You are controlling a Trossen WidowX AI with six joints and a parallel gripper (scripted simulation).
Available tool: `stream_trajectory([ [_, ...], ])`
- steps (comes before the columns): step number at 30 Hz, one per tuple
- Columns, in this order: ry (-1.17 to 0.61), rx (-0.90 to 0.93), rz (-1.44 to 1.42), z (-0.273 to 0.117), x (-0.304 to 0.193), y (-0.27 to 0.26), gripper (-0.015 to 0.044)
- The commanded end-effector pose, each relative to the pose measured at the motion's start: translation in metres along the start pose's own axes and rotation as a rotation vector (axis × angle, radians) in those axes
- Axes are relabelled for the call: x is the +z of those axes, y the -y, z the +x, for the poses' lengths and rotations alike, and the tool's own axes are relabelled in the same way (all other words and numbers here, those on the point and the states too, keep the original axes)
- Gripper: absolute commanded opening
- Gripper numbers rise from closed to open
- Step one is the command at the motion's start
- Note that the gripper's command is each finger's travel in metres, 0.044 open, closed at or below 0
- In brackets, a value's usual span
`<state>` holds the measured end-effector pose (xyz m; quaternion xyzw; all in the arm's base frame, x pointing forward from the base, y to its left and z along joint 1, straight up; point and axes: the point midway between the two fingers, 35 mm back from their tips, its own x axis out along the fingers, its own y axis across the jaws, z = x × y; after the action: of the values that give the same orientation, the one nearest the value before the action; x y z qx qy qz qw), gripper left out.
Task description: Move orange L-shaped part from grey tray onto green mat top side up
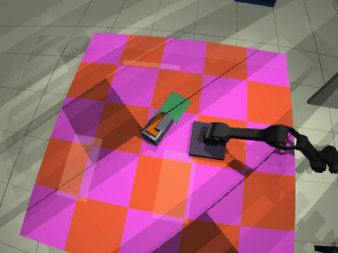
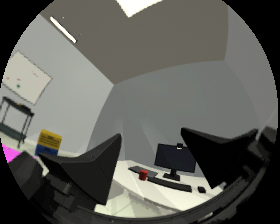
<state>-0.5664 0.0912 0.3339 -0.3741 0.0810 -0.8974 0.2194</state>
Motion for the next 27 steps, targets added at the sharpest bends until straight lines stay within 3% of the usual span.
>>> stream_trajectory([
  [1, 0.0, -0.007, -0.005, -0.002, 0.003, 0.004, 0.0374],
  [9, -0.103, -0.153, 0.004, -0.042, 0.016, 0.073, 0.018],
  [21, -0.281, -0.524, -0.049, -0.164, 0.083, 0.205, 0.018],
  [27, -0.376, -0.754, -0.061, -0.245, 0.122, 0.256, 0.018],
])
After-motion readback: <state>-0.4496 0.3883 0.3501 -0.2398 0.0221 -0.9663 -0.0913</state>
